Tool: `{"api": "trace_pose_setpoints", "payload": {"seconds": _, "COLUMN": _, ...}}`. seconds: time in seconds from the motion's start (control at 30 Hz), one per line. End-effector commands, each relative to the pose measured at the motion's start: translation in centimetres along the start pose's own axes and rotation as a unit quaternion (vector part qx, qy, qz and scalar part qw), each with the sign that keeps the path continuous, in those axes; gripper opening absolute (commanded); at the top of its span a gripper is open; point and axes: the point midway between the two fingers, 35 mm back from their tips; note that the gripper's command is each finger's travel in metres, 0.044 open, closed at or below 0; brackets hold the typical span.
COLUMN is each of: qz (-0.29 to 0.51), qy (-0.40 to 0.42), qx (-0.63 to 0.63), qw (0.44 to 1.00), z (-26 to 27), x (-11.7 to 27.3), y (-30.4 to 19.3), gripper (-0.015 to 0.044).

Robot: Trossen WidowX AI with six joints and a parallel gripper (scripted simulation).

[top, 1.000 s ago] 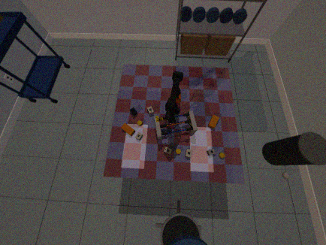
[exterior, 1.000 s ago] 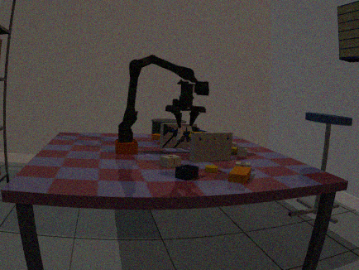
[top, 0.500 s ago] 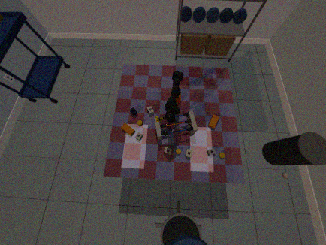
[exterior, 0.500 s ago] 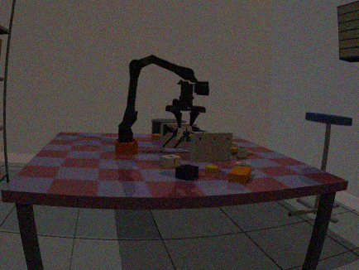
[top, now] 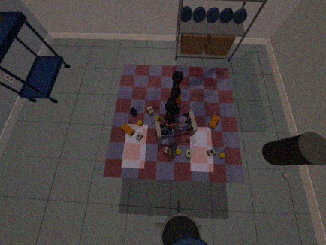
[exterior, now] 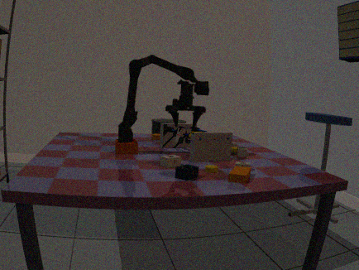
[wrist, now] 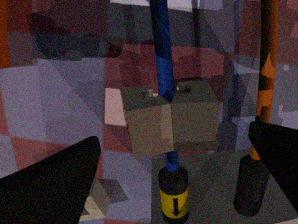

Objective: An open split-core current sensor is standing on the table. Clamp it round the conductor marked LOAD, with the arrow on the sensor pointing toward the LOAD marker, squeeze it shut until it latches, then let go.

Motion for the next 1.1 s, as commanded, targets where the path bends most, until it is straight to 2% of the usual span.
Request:
{"api": "trace_pose_setpoints", "payload": {"seconds": 0.0, "qz": 0.000, "qy": 0.001, "qx": 0.000, "qw": 1.000, "z": 0.0, "x": -0.2, "y": 0.0, "gripper": 0.0440}}
{"api": "trace_pose_setpoints", "payload": {"seconds": 0.17, "qz": -0.002, "qy": 0.007, "qx": 0.002, "qw": 1.000, "z": 0.0, "x": -4.0, "y": 0.1, "gripper": 0.0440}}
{"api": "trace_pose_setpoints", "payload": {"seconds": 1.0, "qz": -0.002, "qy": 0.007, "qx": 0.002, "qw": 1.000, "z": 0.1, "x": -7.0, "y": 0.1, "gripper": 0.0440}}
{"api": "trace_pose_setpoints", "payload": {"seconds": 1.07, "qz": -0.002, "qy": 0.005, "qx": 0.000, "qw": 1.000, "z": 0.0, "x": -6.5, "y": 0.1, "gripper": 0.0427}}
Point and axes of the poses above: the point midway between the two fingers, 35 mm back from their tips, its own x axis back along the fingers, its own z axis across the jaws, y = z × x, and after that the axes turned 3 degrees about -x, right-handed
